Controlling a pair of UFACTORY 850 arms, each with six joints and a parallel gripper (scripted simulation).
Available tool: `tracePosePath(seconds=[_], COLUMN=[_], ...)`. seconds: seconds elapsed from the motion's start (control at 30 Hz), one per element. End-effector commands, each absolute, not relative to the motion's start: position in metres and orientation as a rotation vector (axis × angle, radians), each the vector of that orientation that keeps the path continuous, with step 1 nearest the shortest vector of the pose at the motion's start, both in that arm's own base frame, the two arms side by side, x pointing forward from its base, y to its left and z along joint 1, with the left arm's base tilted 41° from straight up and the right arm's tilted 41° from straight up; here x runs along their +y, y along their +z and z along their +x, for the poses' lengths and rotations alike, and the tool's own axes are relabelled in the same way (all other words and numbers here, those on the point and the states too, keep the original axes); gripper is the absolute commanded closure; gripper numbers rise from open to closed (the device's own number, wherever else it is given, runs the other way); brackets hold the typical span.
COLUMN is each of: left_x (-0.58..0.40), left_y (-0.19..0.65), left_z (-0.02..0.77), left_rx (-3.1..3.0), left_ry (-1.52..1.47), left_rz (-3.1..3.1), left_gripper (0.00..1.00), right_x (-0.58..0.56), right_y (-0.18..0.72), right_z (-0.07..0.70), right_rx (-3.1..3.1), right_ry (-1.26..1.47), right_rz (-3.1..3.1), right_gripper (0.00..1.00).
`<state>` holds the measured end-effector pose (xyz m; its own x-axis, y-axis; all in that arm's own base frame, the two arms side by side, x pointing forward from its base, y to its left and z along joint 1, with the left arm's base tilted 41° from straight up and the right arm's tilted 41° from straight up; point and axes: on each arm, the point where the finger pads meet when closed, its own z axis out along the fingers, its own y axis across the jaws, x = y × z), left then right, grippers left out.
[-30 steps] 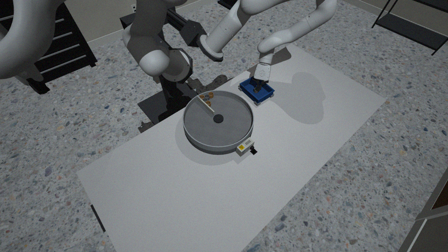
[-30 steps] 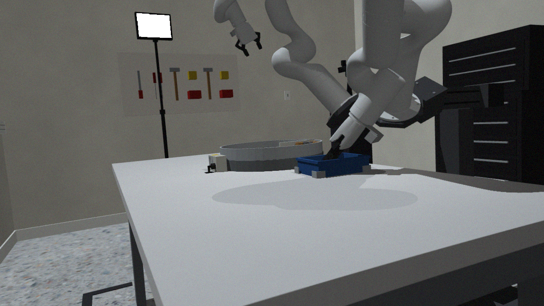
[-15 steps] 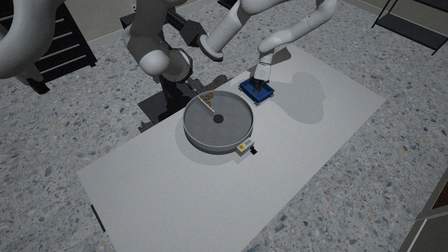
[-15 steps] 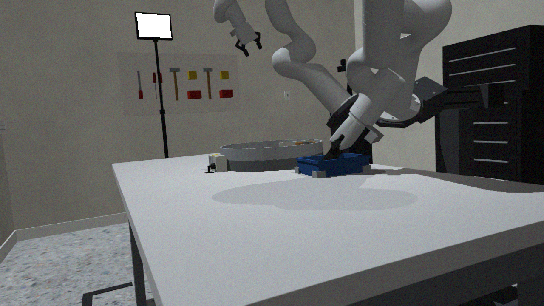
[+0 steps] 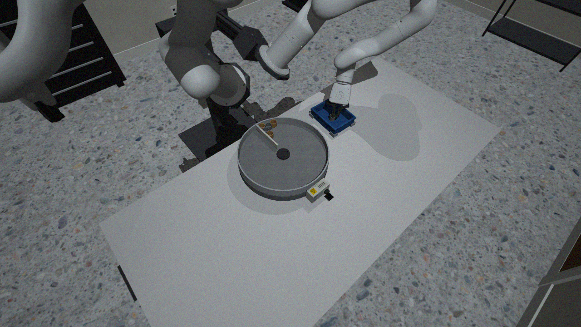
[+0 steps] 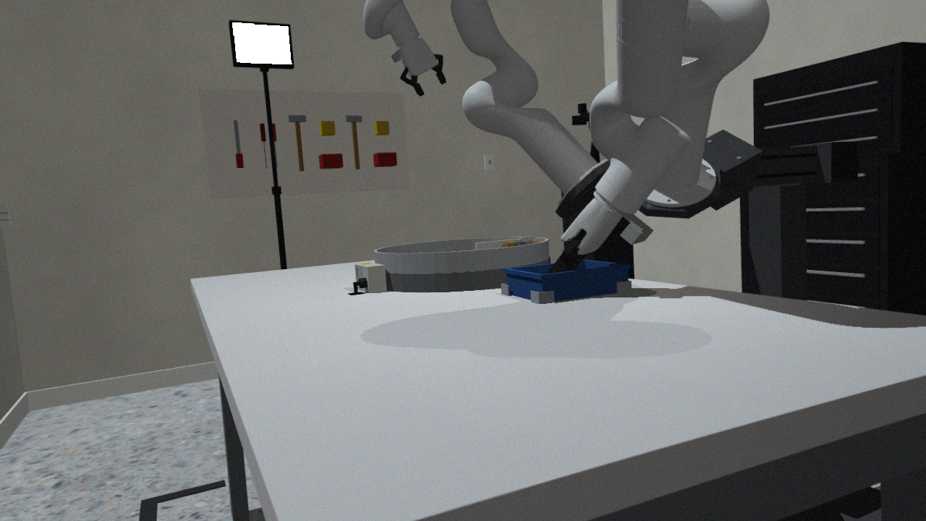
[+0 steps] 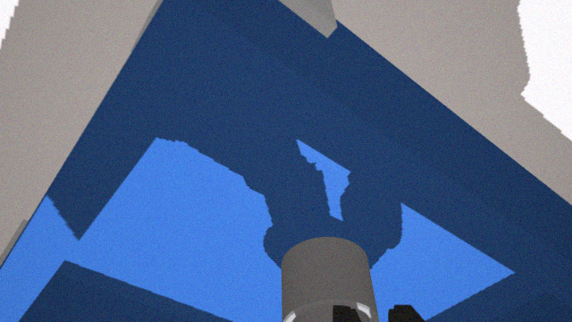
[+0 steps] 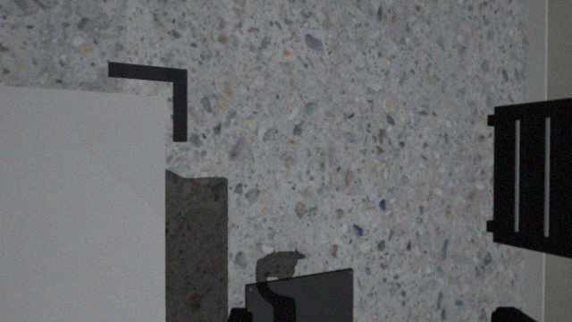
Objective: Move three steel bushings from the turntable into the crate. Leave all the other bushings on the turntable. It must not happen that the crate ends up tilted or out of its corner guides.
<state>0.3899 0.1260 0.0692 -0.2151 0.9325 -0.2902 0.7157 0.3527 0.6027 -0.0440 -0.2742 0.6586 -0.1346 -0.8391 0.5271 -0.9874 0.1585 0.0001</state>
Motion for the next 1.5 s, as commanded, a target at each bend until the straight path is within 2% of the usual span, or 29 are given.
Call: tracePosePath(seconds=[0.0, 0.47, 1.47], left_x=[0.126, 0.123, 0.078], left_y=[0.069, 0.073, 0.137], left_z=[0.390, 0.388, 0.357], left_rx=[2.003, 2.003, 2.003], left_ry=[0.455, 0.455, 0.455], left_rz=[1.429, 1.429, 1.429], left_gripper=[0.86, 0.86, 0.86], right_x=[-0.274, -0.274, -0.274], right_y=[0.659, 0.659, 0.659], right_z=[-0.044, -0.044, -0.044], right_rx=[-2.035, -2.035, -2.035], right_ry=[0.496, 0.496, 0.496], right_rz=[1.735, 1.735, 1.735], right_gripper=[0.00, 0.00, 0.00])
